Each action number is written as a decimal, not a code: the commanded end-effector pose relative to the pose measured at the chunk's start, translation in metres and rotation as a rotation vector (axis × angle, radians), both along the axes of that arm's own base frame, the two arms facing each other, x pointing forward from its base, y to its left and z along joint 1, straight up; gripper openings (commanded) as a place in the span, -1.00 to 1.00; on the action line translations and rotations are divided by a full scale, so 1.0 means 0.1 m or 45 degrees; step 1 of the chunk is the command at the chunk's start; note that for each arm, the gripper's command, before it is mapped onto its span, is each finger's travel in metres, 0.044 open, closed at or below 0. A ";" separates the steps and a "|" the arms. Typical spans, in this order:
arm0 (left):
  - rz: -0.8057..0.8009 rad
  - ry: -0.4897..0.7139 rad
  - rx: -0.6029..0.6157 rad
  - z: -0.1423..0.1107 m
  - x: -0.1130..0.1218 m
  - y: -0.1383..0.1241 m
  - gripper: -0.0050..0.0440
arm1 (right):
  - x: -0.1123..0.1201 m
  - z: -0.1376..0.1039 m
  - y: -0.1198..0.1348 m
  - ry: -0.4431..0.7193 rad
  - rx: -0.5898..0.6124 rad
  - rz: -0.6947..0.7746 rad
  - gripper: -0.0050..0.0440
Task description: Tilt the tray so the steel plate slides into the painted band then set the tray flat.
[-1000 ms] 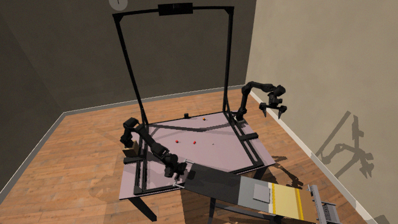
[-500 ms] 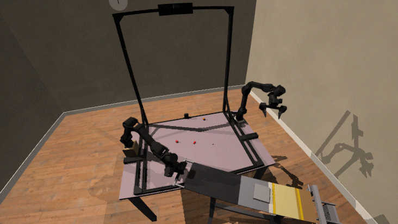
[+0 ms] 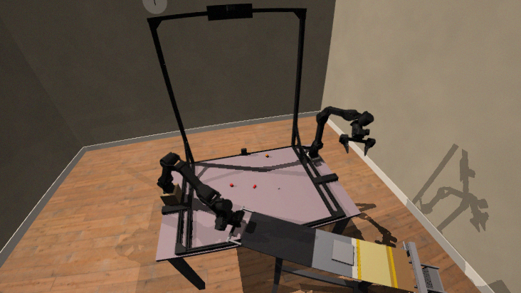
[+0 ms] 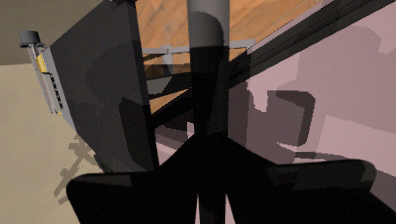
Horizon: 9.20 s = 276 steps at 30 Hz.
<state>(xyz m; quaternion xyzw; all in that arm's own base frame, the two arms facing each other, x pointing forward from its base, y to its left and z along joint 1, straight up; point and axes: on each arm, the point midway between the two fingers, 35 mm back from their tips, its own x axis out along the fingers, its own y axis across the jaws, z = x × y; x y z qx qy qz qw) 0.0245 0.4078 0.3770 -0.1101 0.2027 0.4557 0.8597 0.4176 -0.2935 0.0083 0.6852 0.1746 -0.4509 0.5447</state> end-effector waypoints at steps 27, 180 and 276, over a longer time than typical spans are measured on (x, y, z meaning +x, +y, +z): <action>-0.003 0.003 0.005 0.01 0.00 0.00 1.00 | 0.03 0.28 -0.02 -0.051 -0.024 0.001 -0.80; -0.003 0.003 0.005 0.01 0.00 0.00 1.00 | -0.01 -0.16 0.00 -0.003 -0.001 0.001 -0.80; -0.003 0.003 0.005 0.01 0.00 0.00 1.00 | -0.02 -0.39 0.01 -0.010 -0.005 0.001 -0.80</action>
